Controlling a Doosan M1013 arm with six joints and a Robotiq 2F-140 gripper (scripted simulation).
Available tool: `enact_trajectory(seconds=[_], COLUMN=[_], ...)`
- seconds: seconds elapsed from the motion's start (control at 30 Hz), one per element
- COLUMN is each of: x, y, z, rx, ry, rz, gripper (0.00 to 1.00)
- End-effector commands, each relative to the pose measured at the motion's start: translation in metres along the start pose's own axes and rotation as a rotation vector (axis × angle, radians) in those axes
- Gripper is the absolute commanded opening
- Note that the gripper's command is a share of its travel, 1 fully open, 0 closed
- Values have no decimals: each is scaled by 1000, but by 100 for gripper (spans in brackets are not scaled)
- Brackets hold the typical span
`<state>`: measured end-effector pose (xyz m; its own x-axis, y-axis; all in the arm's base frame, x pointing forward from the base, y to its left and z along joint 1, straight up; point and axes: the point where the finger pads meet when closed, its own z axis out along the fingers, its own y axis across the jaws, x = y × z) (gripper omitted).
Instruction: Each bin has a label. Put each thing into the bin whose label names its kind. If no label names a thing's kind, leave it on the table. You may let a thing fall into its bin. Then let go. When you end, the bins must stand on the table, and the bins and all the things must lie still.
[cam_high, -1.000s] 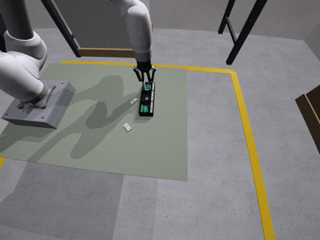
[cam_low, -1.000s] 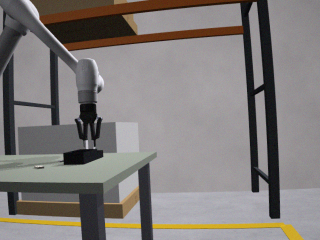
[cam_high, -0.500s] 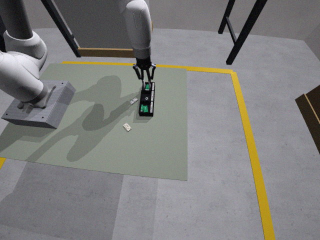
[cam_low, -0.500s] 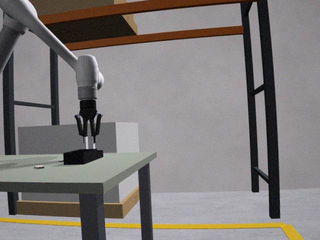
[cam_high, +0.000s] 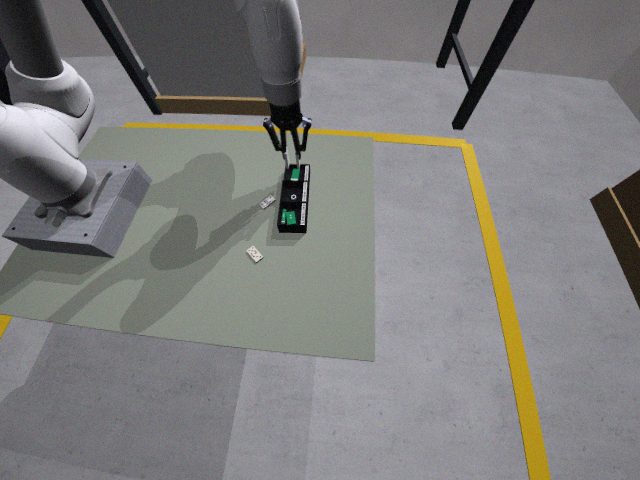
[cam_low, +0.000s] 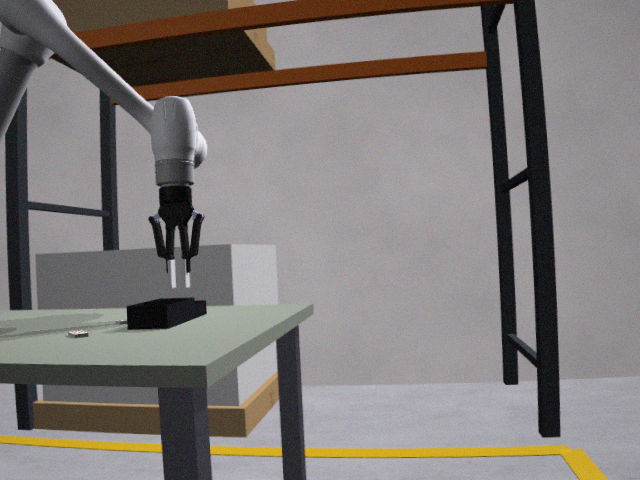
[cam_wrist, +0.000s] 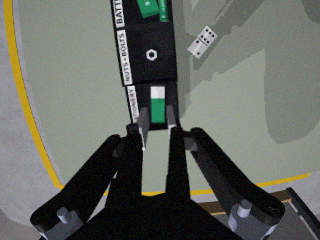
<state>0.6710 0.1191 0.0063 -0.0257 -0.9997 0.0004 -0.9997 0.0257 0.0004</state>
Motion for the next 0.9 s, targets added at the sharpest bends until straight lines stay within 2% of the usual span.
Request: enact_trajectory(seconds=[0.0,0.03,0.07,0.33,0.4,0.87], x=[0,0,0,0,0,0], y=[0,0,0,0,0,0], z=[-1,-1,-5,-37,-37,-93], rx=[0,0,0,0,0,0], ry=[0,0,0,0,0,0], rz=[0,0,0,0,0,0], gripper=[18,18,100,100,100,100])
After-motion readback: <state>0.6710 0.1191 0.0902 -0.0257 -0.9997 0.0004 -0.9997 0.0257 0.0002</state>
